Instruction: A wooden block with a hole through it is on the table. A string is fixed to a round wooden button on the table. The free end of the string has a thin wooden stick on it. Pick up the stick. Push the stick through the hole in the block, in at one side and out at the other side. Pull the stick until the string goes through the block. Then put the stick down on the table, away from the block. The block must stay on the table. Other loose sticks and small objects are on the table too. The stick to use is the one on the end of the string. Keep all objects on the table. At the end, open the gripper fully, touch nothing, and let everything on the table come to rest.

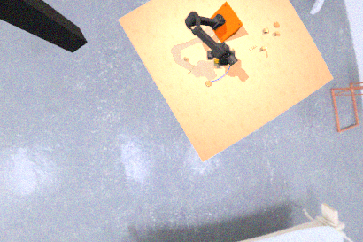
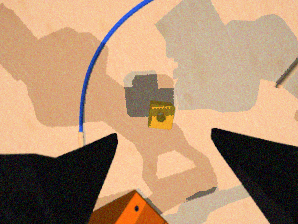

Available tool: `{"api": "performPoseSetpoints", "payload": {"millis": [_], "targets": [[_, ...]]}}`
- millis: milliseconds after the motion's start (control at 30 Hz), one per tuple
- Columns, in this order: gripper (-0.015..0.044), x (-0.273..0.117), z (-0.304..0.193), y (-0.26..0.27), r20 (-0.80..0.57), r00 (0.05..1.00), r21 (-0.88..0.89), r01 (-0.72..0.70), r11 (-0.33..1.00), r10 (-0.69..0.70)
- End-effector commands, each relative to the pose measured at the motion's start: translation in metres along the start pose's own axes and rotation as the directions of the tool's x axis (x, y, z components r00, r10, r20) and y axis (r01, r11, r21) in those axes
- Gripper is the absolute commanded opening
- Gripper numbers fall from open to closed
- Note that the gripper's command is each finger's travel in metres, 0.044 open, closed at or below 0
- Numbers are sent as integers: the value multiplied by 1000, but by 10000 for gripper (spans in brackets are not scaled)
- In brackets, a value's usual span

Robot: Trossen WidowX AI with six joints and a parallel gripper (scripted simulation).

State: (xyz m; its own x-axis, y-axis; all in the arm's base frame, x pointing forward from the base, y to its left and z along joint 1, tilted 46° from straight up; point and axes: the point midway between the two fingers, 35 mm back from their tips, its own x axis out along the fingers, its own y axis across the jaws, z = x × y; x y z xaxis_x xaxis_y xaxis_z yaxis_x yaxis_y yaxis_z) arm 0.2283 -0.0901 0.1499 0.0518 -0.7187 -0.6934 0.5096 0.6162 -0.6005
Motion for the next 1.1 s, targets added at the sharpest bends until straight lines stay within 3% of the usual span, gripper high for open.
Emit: {"api": "performPoseSetpoints", "payload": {"millis": [0, 267, 533, 1067], "targets": [[440, -5, 2, -2, -2, 1000, 736, 5, 677, -5], [440, -8, 4, -2, -2, 1000, 959, 4, 285, -5], [440, -10, 5, -2, -2, 1000, 988, 2, -153, -5], [440, -10, 5, -2, -2, 1000, 985, 1, -172, -5]]}}
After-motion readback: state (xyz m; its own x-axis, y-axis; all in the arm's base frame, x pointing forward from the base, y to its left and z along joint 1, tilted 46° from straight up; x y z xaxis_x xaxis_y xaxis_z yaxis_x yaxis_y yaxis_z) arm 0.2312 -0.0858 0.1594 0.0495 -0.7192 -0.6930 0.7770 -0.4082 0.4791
